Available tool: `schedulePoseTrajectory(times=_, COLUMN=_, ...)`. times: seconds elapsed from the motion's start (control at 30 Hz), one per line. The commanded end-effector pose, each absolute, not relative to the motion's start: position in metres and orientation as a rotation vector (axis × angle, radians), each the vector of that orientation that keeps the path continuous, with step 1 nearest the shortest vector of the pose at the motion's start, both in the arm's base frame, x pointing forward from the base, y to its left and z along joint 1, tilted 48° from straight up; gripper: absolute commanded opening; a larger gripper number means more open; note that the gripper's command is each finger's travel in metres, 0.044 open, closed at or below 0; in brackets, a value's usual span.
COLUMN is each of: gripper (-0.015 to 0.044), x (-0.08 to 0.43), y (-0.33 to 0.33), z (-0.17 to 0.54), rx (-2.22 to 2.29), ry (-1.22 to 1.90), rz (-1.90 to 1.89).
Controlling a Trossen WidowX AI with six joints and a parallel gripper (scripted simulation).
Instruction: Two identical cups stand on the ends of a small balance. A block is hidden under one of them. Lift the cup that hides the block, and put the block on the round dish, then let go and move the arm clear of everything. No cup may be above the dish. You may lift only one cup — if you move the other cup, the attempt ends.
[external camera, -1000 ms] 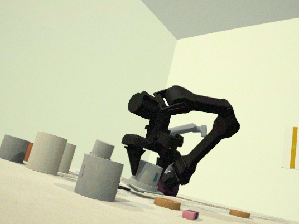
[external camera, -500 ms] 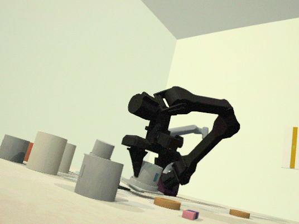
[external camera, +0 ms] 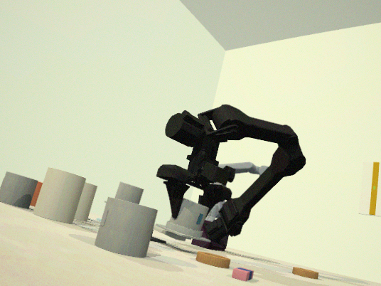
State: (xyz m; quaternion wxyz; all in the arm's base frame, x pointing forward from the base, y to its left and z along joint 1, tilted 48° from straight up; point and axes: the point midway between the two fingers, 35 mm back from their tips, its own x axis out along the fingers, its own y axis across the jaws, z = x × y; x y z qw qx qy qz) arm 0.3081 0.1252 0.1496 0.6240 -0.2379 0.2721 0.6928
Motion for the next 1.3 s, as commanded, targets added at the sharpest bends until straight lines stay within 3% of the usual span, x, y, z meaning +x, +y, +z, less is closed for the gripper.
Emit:
schedulePoseTrajectory(times=0.0, gripper=0.0, x=0.311, y=0.12, z=0.155, rx=-0.554, ry=0.618, rz=1.574)
schedulePoseTrajectory(times=1.27, gripper=0.0, x=0.318, y=0.083, z=0.188, rx=-0.547, ry=0.622, rz=1.48)
